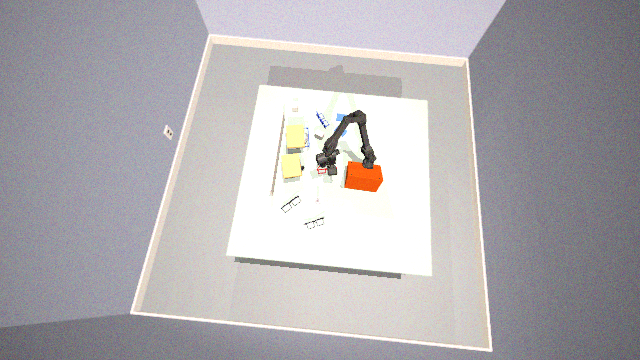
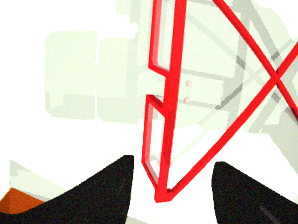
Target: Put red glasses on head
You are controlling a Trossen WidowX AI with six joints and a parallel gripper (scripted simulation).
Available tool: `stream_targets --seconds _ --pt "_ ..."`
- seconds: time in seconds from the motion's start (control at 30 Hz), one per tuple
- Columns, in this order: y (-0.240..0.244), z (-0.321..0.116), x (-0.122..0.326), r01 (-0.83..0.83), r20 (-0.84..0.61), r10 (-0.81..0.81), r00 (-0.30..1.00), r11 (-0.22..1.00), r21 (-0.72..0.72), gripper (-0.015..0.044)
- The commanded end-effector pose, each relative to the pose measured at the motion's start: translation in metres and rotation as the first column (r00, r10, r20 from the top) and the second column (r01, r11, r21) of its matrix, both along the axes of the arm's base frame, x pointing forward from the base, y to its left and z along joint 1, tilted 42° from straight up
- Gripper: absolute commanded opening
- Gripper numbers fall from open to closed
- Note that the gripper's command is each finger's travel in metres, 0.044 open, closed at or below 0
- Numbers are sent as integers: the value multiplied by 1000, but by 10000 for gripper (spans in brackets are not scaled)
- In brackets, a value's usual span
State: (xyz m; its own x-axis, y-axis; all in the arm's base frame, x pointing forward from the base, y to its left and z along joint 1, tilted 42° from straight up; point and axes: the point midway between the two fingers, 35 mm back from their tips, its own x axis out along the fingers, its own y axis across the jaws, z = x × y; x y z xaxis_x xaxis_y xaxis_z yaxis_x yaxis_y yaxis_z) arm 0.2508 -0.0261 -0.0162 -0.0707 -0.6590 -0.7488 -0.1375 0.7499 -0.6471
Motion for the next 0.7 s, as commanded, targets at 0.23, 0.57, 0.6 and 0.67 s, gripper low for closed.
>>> stream_targets --seconds 0.23,0.57,0.6,0.67 --pt "-2 -1 -3 6 -10 -6 1000 1000 6 120" --pt "-9 -11 -3 6 -10 -6 1000 1000 7 120" --pt "-10 -12 -3 6 -10 -6 1000 1000 7 120" --pt "-12 -15 -3 6 -10 -6 1000 1000 7 120"
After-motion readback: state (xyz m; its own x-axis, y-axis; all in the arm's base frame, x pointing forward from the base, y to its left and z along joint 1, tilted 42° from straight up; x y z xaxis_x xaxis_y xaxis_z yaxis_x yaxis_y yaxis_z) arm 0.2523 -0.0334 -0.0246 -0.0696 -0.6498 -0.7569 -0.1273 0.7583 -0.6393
